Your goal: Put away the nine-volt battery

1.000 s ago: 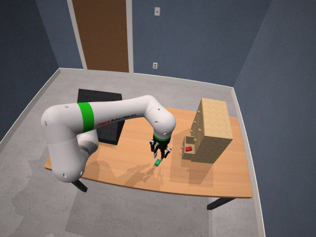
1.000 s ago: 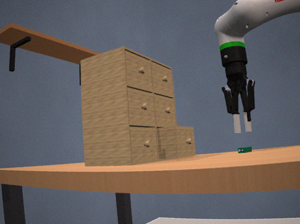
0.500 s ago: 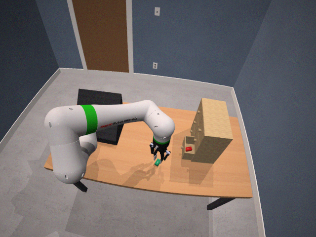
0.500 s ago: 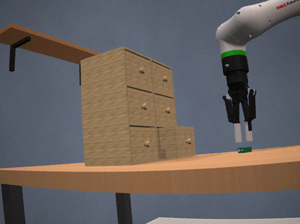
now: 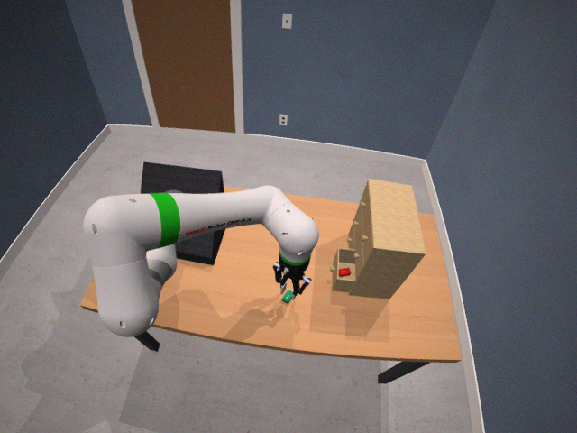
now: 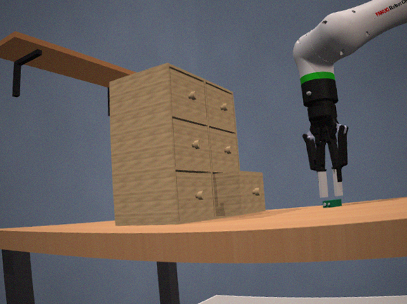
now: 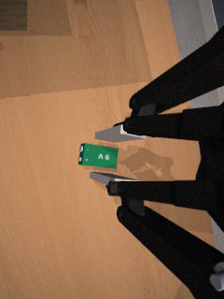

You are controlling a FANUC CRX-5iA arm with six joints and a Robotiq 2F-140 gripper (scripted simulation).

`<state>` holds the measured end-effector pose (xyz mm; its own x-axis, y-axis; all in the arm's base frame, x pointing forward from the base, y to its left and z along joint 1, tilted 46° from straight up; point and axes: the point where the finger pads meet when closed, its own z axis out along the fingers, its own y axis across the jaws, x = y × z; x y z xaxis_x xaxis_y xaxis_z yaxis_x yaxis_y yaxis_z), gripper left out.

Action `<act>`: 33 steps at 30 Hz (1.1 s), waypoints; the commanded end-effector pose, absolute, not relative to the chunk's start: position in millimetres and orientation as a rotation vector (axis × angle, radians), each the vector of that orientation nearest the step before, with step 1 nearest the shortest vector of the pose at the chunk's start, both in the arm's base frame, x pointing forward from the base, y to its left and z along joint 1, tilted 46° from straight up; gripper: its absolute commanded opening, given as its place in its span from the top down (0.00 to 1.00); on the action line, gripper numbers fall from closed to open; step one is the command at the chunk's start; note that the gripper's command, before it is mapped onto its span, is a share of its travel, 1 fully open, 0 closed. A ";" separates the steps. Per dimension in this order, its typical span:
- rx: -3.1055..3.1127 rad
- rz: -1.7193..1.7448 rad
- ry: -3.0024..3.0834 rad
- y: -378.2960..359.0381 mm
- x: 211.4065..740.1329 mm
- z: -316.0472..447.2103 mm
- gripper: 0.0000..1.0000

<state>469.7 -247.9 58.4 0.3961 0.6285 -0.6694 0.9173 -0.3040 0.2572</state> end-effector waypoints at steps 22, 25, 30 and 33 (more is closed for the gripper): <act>2.040 -0.605 1.316 -250.2 469.7 56.1 0.74; 2.040 -0.605 1.316 -254.9 469.4 51.6 0.74; 2.040 -0.605 1.316 -260.2 469.1 46.3 0.74; 2.040 -0.605 1.316 -264.1 468.9 42.6 0.74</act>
